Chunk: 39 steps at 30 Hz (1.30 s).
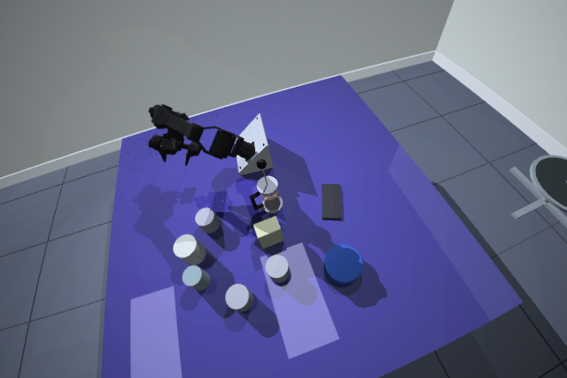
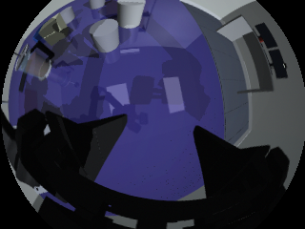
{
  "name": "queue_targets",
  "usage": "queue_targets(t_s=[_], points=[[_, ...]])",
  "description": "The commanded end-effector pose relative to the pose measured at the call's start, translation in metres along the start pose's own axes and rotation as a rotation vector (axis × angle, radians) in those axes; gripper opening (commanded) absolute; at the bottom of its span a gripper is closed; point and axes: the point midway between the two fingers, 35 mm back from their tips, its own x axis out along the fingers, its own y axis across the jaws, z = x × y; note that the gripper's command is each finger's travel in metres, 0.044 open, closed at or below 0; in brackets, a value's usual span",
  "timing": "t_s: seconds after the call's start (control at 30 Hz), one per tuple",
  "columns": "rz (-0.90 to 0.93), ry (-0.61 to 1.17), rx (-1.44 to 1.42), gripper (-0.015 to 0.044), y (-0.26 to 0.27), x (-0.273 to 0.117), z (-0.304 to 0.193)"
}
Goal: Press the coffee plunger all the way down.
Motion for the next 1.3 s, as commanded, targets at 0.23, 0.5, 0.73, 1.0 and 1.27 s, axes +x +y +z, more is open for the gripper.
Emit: queue_targets(t_s=[0.23, 0.5, 0.73, 1.0, 1.27], points=[[0.108, -0.060, 0.053, 0.0440, 0.005, 0.008, 0.006], [0.336, -0.131, 0.152, 0.0440, 0.023, 0.020, 0.023], [0.535, -0.137, 0.198, 0.0440, 0.043, 0.029, 0.040], [0.720, -0.088, 0.195, 0.0440, 0.066, 0.035, 0.061], [0.835, -0.018, 0.151, 0.0440, 0.087, 0.037, 0.083]])
